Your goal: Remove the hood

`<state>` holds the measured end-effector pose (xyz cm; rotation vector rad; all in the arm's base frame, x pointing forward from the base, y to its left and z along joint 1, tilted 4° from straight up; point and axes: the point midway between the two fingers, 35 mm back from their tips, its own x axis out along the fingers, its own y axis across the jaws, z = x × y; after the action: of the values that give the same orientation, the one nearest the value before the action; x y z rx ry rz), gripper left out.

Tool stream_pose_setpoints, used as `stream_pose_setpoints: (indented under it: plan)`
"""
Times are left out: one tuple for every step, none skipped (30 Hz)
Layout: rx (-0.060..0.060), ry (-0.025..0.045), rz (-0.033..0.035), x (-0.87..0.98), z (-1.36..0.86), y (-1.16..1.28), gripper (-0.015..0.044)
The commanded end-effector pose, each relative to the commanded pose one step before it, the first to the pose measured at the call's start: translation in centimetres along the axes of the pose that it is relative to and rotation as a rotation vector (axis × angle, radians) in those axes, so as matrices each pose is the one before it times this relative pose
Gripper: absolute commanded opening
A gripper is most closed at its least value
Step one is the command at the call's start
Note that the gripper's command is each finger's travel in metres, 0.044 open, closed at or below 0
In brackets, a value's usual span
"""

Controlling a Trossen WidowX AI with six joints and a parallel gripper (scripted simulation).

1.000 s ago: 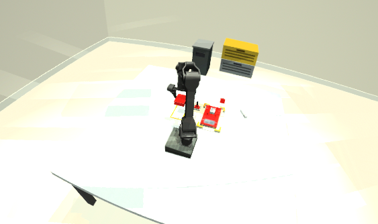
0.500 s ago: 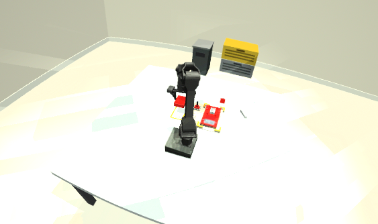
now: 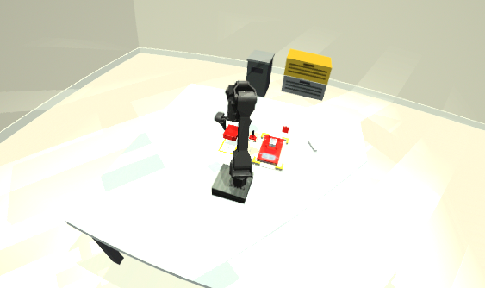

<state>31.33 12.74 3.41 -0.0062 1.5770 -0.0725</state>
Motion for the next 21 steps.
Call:
stream_pose_setpoints:
  plan:
    - [0.0022, 0.00493, -0.00009, 0.475, -0.108, -0.013, 0.0000]
    - [0.0000, 0.00001, -0.00001, 0.089, -0.005, -0.002, 0.0000]
    - [0.0000, 0.00001, -0.00001, 0.089, -0.005, -0.002, 0.0000]
    - [0.0000, 0.00001, -0.00001, 0.089, -0.005, -0.002, 0.0000]
    - [0.0000, 0.00001, -0.00001, 0.089, -0.006, -0.002, 0.0000]
    - [0.0000, 0.00001, -0.00001, 0.089, -0.006, -0.003, 0.0000]
    - [0.0000, 0.00001, -0.00001, 0.089, -0.006, -0.003, 0.0000]
    - [0.0000, 0.00001, -0.00001, 0.089, -0.006, -0.003, 0.0000]
    - [0.0000, 0.00001, -0.00001, 0.089, -0.007, -0.003, 0.0000]
    - [0.0000, 0.00001, -0.00001, 0.089, -0.007, -0.003, 0.0000]
    - [0.0000, 0.00001, -0.00001, 0.089, -0.007, -0.003, 0.0000]
    - [0.0000, 0.00001, -0.00001, 0.088, -0.008, -0.003, 0.0000]
    - [0.0000, 0.00001, -0.00001, 0.088, -0.008, -0.003, 0.0000]
    - [0.0000, 0.00001, -0.00001, 0.088, -0.008, -0.004, 0.0000]
    - [0.0000, 0.00001, -0.00001, 0.088, -0.008, -0.004, 0.0000]
    - [0.0000, 0.00001, -0.00001, 0.088, -0.009, -0.004, 0.0000]
    - [0.0000, 0.00001, -0.00001, 0.088, -0.009, -0.004, 0.0000]
    - [0.0000, 0.00001, -0.00001, 0.088, -0.009, -0.004, 0.0000]
    - [0.0000, 0.00001, -0.00001, 0.088, -0.009, -0.004, 0.0000]
    - [0.0000, 0.00001, -0.00001, 0.088, -0.010, -0.004, 0.0000]
    - [0.0000, 0.00001, -0.00001, 0.088, -0.010, -0.004, 0.0000]
